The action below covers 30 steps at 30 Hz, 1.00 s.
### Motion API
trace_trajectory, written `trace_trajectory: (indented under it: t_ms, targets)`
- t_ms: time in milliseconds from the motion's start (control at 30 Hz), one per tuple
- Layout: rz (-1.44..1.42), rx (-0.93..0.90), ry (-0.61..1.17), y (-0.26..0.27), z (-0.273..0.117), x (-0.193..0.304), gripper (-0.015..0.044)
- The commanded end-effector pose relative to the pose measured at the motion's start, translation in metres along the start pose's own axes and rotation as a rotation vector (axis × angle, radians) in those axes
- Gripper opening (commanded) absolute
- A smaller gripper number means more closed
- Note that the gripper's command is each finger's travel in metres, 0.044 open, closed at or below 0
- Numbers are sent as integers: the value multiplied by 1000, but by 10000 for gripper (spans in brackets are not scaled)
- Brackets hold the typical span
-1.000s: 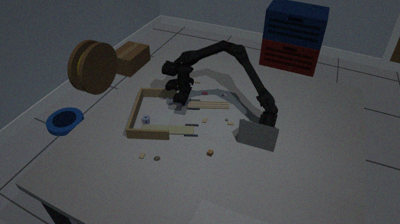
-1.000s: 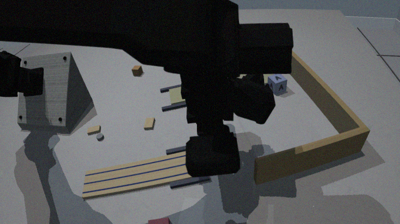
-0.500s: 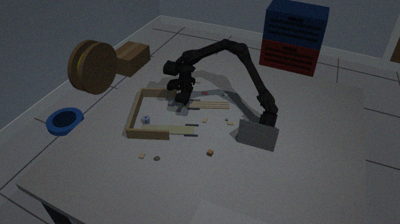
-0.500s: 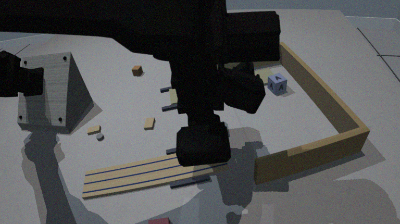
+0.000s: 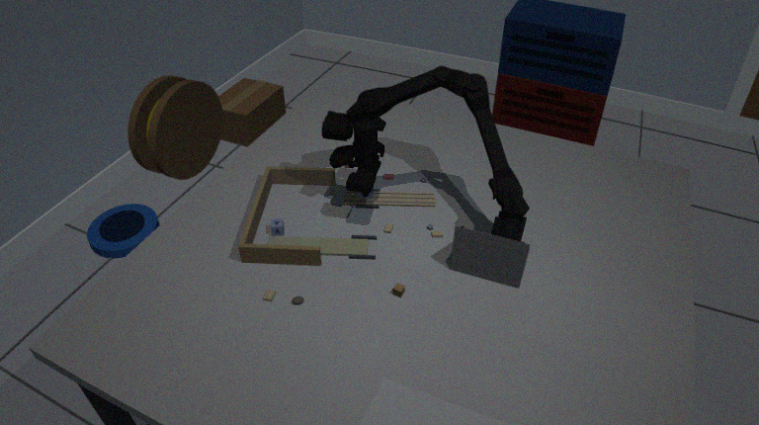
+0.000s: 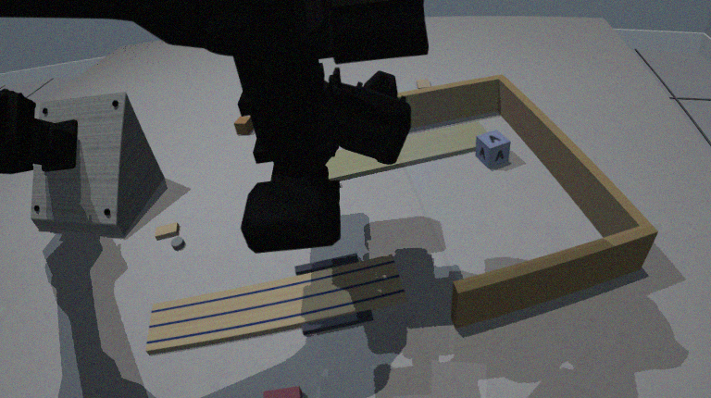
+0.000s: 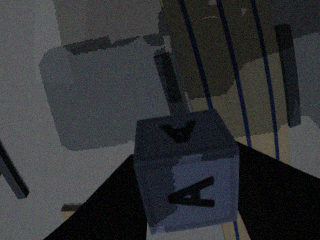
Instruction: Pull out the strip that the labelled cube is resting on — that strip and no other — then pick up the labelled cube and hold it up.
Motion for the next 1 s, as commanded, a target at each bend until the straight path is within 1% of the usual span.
trace_trajectory:
  t_ms: [0,800,867,967]
  targets:
    - [7,1,-2,0,-4,10,0]
    - [4,1,1,16,-2,90,0]
    - [4,0,1,16,-6,90,0]
    - [3,-1,1,16,-23,90,0]
Point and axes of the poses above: the point midway between the two fingers, 35 mm back from their tips, its own z axis out along the fingers, its own y axis across the jaws, x = y × z, the point moved 3 cm from there along -z, back along the fingers, and after that the axes turned 14 degrees about z, right-handed, at the moved point
